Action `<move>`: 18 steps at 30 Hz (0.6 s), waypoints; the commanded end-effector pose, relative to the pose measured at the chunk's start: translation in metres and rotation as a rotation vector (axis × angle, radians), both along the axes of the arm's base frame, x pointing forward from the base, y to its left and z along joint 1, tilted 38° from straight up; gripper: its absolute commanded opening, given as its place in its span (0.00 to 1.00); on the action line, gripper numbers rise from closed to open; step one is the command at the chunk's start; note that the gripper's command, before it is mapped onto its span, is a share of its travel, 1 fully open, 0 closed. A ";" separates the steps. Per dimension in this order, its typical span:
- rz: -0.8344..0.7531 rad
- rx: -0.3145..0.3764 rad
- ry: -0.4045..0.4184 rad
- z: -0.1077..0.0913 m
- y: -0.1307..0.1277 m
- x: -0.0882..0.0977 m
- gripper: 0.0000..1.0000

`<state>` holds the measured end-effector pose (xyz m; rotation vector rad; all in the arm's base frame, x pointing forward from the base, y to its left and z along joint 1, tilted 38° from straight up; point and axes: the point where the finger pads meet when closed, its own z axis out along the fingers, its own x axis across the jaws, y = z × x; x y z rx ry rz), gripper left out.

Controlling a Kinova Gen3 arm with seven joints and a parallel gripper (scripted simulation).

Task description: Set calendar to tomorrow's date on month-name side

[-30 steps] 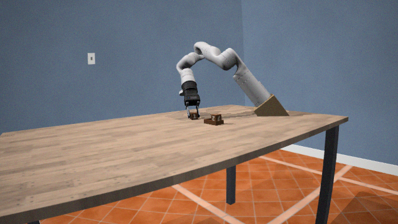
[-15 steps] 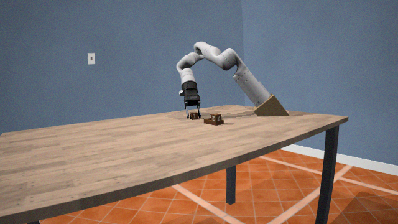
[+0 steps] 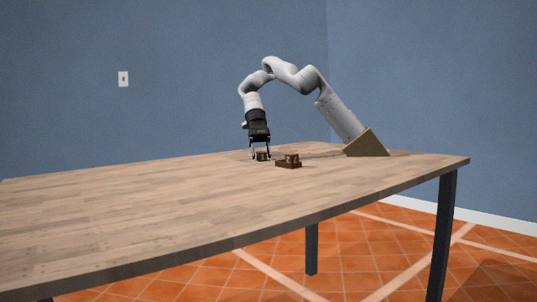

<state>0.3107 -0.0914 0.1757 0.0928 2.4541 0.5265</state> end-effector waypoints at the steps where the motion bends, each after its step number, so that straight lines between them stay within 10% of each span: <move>1: -0.001 -0.001 -0.001 0.002 0.000 -0.001 1.00; 18: -0.001 -0.001 -0.001 0.037 0.019 -0.021 1.00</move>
